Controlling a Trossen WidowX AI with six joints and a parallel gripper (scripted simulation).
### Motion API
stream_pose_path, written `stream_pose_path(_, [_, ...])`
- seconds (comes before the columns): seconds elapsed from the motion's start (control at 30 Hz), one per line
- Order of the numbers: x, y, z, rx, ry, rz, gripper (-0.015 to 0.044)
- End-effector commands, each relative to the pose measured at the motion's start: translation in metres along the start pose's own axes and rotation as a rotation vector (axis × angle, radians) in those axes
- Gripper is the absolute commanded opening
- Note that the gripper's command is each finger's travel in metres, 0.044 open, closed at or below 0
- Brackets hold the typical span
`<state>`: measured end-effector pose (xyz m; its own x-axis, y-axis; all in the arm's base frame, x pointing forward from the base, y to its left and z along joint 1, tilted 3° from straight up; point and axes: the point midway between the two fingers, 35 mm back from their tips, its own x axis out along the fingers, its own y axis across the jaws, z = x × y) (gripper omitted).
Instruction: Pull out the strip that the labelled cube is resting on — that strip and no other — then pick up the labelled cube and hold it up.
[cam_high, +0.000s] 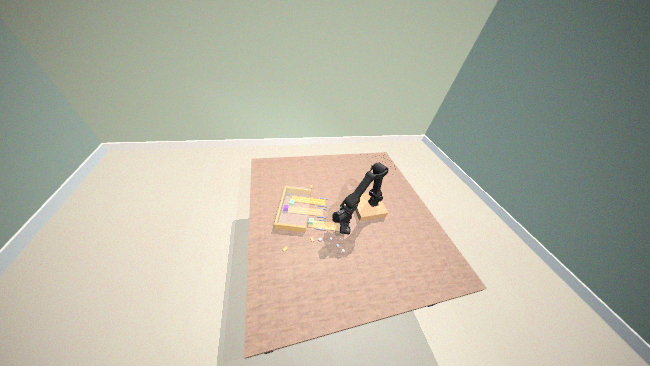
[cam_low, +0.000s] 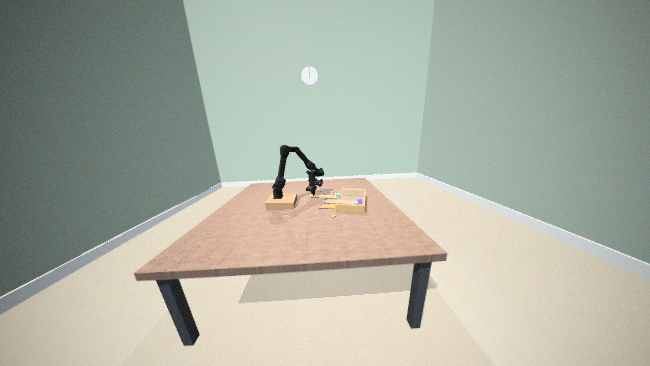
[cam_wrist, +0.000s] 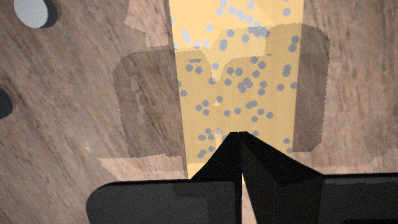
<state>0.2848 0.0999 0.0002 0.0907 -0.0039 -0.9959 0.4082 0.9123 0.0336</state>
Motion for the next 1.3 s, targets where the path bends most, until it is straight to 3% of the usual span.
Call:
stream_pose_path(0.0, [0.005, -0.004, -0.014, -0.004, 0.024, -0.013, 0.0000])
stream_pose_path(1.27, [0.004, -0.004, -0.025, -0.004, 0.025, -0.013, 0.0000])
